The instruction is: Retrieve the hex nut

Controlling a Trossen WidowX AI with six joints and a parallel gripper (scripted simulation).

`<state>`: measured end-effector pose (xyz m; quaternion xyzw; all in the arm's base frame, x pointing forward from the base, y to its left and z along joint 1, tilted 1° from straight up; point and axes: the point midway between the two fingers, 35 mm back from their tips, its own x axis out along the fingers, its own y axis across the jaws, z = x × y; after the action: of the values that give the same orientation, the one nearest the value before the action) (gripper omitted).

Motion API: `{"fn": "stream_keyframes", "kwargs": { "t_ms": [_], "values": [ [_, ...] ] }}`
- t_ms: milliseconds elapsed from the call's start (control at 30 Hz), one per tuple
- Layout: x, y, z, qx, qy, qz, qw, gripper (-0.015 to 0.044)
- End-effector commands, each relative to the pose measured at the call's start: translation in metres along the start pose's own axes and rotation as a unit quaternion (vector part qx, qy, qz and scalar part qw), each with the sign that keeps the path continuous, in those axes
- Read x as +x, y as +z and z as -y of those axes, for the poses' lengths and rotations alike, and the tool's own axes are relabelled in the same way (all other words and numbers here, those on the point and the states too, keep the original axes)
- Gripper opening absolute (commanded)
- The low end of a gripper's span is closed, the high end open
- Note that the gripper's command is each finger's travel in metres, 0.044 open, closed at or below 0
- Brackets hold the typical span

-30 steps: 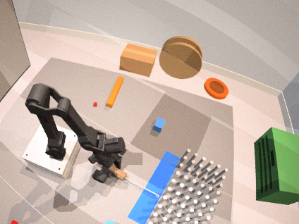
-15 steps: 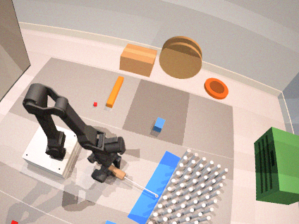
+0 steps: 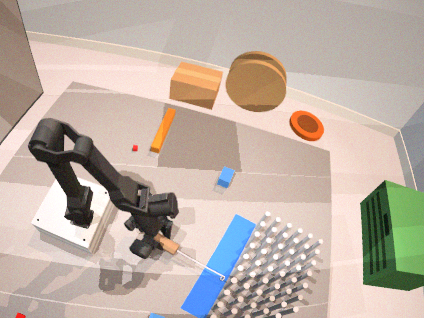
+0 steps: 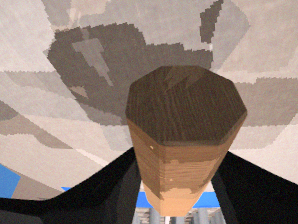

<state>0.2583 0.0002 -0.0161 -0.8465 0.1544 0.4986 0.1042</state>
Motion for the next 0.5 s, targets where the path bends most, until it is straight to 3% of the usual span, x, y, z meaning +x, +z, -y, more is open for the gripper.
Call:
{"fn": "stream_keyframes", "kwargs": {
  "t_ms": [0,467],
  "values": [
    [-0.003,-0.008,0.002,0.003,-0.002,-0.009,1.000,0.0000],
    [-0.019,0.007,0.002,0.003,-0.002,-0.008,1.000,0.0000]
  ]
}}
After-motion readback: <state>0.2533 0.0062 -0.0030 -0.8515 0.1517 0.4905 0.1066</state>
